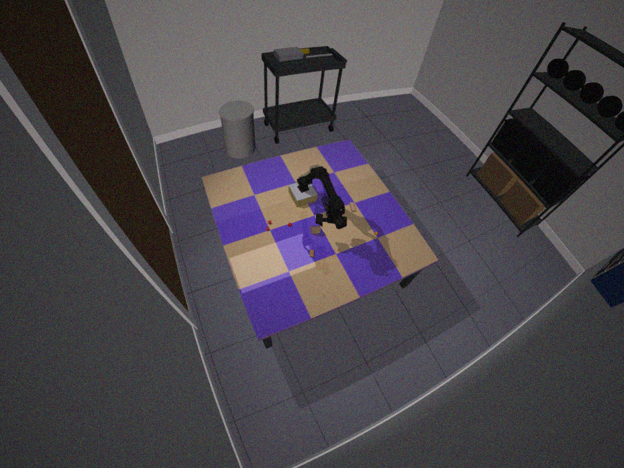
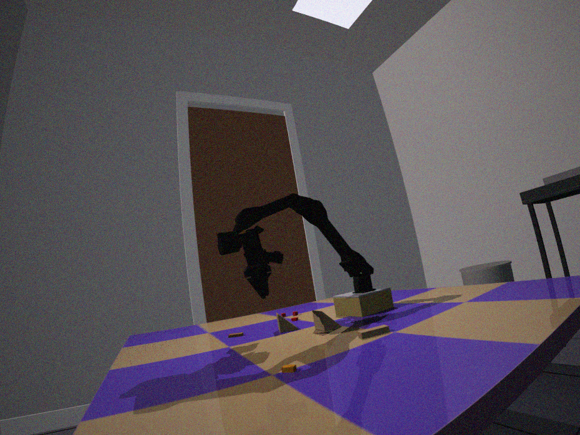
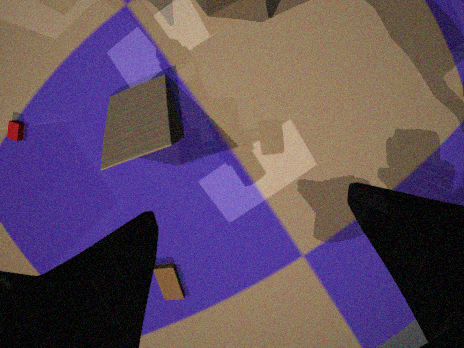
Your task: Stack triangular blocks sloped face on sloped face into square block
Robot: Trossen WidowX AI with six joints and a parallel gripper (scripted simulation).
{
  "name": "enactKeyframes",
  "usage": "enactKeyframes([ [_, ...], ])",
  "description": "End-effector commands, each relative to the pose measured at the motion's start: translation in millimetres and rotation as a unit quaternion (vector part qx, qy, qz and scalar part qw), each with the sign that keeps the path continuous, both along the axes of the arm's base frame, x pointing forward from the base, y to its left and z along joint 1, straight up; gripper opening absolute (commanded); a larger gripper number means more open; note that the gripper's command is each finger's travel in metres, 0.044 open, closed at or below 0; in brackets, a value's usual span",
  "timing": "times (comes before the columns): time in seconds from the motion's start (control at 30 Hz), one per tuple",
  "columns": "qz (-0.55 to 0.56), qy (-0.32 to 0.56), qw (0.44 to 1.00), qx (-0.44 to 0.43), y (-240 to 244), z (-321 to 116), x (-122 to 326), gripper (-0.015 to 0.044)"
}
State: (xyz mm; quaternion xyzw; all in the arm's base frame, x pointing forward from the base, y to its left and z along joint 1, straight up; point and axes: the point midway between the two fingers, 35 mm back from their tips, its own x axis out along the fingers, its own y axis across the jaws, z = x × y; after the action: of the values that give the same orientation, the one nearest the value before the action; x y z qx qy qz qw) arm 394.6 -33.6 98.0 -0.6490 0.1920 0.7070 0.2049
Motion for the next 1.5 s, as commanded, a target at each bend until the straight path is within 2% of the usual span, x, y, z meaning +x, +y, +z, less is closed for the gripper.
enactKeyframes([
  [0.0, 0.076, 0.099, 0.991, 0.055, -53, -25, -30, 0.044],
  [0.37, 0.089, 0.114, 0.987, 0.069, -61, -29, -36, 0.044],
  [1.47, 0.087, 0.128, 0.985, 0.074, -55, -82, -49, 0.044],
])
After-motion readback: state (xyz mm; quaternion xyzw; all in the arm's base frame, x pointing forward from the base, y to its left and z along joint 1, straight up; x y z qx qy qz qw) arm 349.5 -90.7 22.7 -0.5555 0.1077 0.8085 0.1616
